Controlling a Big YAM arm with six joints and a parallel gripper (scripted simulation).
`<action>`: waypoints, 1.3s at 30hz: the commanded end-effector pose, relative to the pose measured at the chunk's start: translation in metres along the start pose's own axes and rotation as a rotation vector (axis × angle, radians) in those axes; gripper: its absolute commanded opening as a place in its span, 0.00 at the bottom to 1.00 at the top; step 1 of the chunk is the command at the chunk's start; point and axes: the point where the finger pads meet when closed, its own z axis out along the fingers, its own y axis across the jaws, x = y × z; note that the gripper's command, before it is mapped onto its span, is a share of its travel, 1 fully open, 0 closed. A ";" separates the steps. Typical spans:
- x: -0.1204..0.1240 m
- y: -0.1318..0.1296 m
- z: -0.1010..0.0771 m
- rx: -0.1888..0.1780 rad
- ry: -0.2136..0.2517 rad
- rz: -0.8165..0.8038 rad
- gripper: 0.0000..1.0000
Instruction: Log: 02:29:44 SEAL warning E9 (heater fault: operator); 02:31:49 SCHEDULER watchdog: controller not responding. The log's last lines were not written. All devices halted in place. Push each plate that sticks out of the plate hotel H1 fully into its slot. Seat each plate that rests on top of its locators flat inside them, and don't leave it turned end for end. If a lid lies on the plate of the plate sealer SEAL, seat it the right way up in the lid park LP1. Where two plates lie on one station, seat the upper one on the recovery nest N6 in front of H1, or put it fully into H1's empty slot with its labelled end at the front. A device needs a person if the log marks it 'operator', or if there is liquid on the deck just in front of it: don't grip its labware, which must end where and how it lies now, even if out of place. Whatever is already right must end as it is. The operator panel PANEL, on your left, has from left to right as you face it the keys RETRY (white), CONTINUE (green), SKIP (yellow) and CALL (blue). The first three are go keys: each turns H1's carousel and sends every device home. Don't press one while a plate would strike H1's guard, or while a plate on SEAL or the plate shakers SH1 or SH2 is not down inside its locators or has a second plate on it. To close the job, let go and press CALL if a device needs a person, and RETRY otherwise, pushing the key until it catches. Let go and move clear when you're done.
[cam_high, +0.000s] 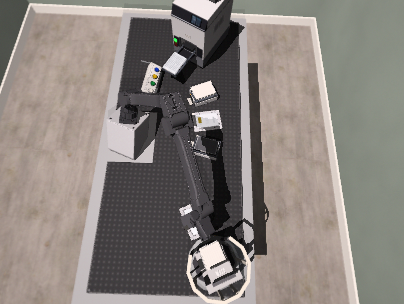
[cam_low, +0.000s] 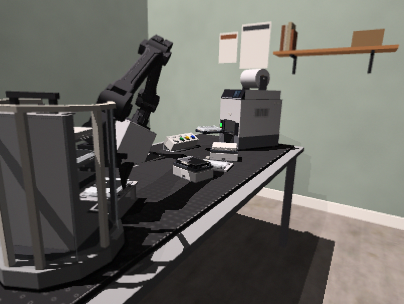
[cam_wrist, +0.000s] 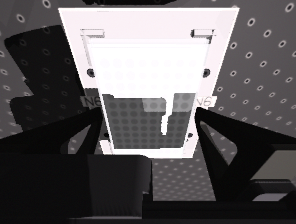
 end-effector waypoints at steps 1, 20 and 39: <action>-0.004 0.006 0.010 0.001 -0.001 -0.004 1.00; -0.024 0.007 -0.048 -0.015 -0.068 -0.018 1.00; -0.022 0.006 -0.088 -0.014 -0.070 -0.018 1.00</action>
